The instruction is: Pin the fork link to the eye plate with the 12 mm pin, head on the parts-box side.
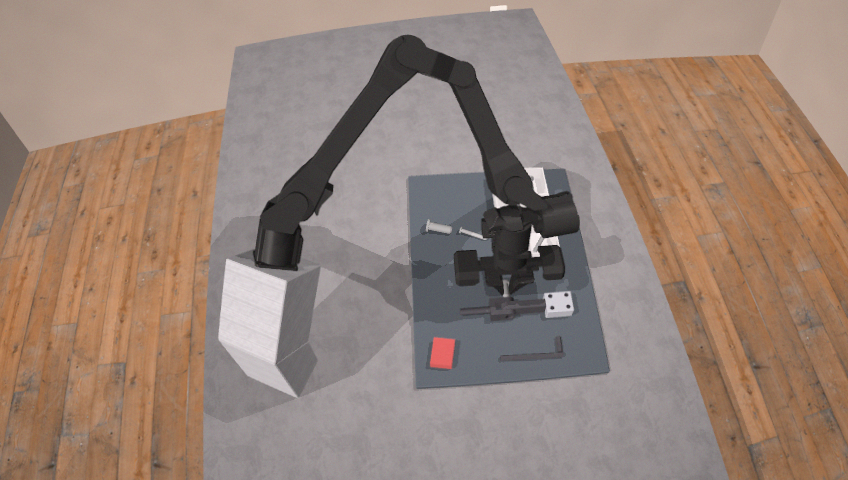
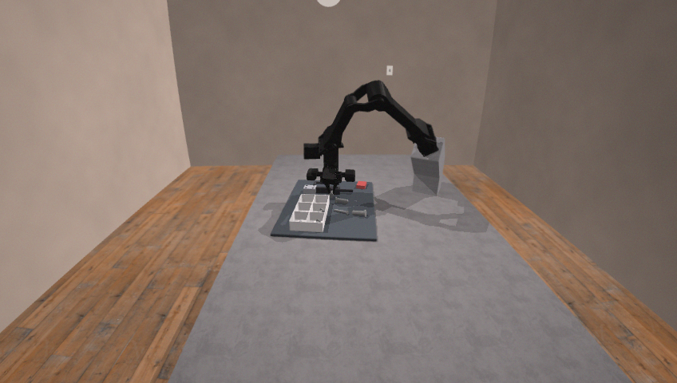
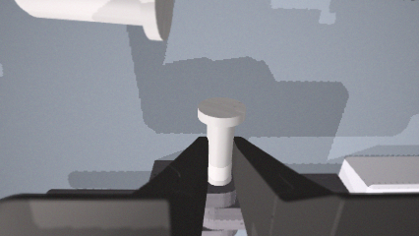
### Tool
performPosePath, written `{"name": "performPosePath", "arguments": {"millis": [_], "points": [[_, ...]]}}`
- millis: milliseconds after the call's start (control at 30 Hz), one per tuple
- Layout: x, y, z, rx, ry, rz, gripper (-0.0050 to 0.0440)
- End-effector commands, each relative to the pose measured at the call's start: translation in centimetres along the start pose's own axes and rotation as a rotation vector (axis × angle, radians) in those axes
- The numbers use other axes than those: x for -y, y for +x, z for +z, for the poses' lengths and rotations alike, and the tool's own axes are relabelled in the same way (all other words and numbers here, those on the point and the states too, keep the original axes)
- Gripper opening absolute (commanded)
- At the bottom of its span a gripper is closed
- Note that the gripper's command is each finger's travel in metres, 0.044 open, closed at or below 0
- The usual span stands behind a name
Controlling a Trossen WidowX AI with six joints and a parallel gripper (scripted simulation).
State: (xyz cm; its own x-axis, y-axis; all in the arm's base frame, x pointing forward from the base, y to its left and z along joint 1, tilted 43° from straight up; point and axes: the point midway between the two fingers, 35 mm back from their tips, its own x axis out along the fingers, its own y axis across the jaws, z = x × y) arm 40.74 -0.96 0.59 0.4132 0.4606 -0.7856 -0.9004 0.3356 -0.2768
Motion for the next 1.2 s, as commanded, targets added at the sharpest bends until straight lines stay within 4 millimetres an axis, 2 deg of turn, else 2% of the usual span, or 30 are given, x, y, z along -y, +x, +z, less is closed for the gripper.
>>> {"name": "performPosePath", "arguments": {"millis": [0, 367, 433, 500, 533, 867, 1067, 1167], "points": [[0.0, 0.1, -0.4, -0.009, 0.002, 0.000, 0.0019], [0.0, 0.1, -0.4, -0.009, 0.002, 0.000, 0.0019], [0.0, 0.0, 0.0, 0.000, 0.000, 0.000, 0.0067], [0.0, 0.0, 0.0, 0.000, 0.000, 0.000, 0.0067], [0.0, 0.0, 0.0, 0.000, 0.000, 0.000, 0.0091], [0.0, 0.0, 0.0, -0.004, 0.001, 0.000, 0.0095], [0.0, -1.2, 0.0, 0.035, 0.002, 0.000, 0.0095], [0.0, -2.4, 0.0, 0.079, 0.002, 0.000, 0.0095]]}}
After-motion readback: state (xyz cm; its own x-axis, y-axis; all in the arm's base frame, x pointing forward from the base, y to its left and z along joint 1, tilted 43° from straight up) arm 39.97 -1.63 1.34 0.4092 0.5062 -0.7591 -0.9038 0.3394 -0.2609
